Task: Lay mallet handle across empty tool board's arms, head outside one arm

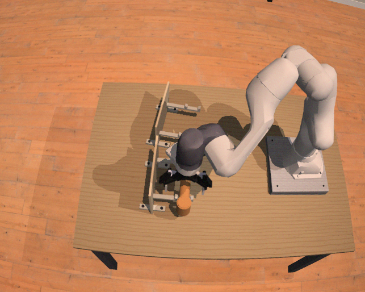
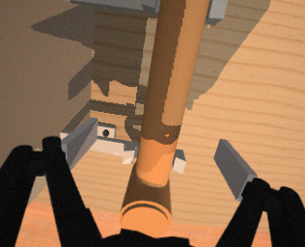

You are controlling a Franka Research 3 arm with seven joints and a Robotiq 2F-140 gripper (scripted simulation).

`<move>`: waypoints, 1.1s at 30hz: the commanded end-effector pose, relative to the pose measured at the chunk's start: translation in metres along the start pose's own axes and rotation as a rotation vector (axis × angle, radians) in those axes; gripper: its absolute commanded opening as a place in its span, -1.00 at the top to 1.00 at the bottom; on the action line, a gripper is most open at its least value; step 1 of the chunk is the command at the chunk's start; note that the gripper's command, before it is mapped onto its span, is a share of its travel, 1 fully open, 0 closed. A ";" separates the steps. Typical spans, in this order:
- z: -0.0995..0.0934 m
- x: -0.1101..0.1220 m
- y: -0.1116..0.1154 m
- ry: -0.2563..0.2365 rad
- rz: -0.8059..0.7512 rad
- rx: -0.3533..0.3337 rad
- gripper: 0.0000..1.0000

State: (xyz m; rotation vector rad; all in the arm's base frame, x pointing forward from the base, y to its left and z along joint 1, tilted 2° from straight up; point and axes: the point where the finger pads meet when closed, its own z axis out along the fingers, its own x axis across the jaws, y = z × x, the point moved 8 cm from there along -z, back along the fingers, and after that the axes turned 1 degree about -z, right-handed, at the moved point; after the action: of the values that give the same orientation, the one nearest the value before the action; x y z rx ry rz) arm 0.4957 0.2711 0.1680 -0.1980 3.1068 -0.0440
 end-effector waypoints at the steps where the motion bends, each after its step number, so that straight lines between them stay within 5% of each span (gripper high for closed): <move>1: 0.002 0.001 0.000 0.000 0.004 0.001 -1.00; 31: 0.002 0.001 0.000 0.000 0.004 0.001 -1.00; 32: 0.002 0.001 0.000 0.000 0.004 0.001 1.00; 33: 0.002 0.001 0.000 0.000 0.004 0.001 1.00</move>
State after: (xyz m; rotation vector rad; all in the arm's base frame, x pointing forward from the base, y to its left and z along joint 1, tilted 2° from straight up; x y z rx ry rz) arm 0.4957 0.2712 0.1679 -0.1967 3.1066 -0.0438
